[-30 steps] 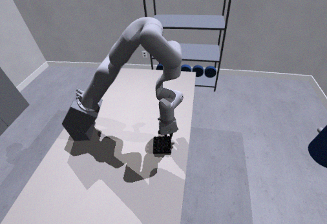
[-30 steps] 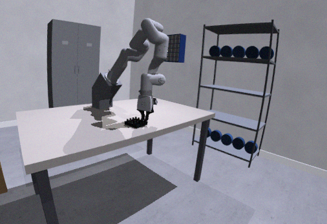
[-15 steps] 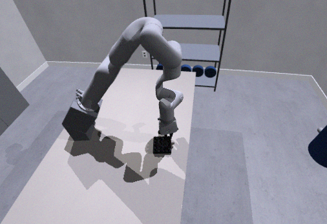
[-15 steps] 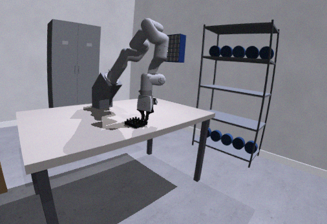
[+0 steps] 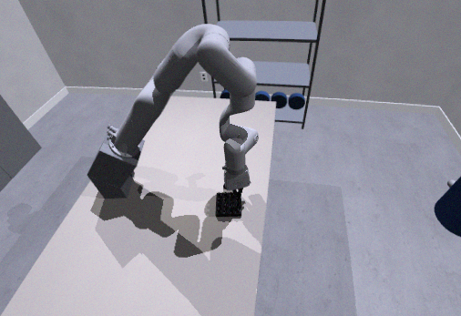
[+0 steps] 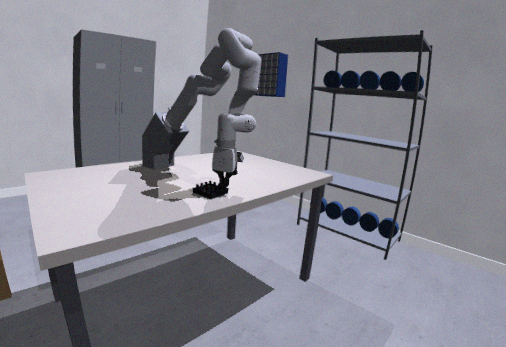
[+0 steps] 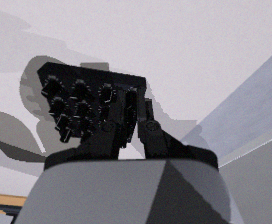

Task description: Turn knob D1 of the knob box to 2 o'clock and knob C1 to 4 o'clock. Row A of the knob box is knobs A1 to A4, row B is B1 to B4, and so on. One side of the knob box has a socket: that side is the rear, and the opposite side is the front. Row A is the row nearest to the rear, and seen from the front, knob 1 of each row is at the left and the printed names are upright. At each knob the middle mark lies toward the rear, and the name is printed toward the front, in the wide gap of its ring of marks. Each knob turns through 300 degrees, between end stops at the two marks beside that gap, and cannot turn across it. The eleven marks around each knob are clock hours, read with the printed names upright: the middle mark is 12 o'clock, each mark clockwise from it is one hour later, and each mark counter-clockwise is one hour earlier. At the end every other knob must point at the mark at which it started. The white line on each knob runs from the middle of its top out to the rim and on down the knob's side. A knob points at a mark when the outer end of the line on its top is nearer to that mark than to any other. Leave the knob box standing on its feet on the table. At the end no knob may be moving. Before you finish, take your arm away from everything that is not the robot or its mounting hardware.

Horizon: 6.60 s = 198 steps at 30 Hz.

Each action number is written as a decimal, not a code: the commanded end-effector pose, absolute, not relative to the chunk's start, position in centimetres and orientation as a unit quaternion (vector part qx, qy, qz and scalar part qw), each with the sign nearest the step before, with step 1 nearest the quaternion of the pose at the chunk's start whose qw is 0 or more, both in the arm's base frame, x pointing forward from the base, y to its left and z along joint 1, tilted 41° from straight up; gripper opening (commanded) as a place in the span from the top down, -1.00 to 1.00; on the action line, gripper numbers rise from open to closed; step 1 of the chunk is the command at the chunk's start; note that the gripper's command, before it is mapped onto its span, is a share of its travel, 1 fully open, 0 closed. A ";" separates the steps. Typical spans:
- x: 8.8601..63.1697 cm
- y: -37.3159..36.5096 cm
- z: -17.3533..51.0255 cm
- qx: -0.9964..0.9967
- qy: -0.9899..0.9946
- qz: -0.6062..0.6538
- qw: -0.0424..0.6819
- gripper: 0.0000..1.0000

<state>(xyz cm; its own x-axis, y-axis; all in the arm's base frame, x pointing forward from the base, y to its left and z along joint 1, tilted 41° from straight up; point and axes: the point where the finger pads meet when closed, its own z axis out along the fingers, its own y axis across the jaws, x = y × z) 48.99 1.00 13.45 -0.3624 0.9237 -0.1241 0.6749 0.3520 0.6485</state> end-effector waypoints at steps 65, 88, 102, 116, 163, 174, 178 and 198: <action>49.0 1.0 13.6 0.671 0.652 0.303 0.182 0.84; 49.0 1.0 13.6 0.671 0.652 0.303 0.182 0.61; 47.3 0.5 15.6 0.671 0.652 0.303 0.182 0.61; 46.7 0.4 16.3 0.671 0.652 0.303 0.182 0.61; 39.5 -1.3 24.7 0.671 0.652 0.303 0.183 -1.00; 39.4 -1.3 24.8 0.671 0.652 0.303 0.183 -1.00; 39.4 -1.3 24.8 0.671 0.652 0.303 0.183 -1.00; 39.4 -1.3 24.8 0.671 0.652 0.303 0.183 -1.00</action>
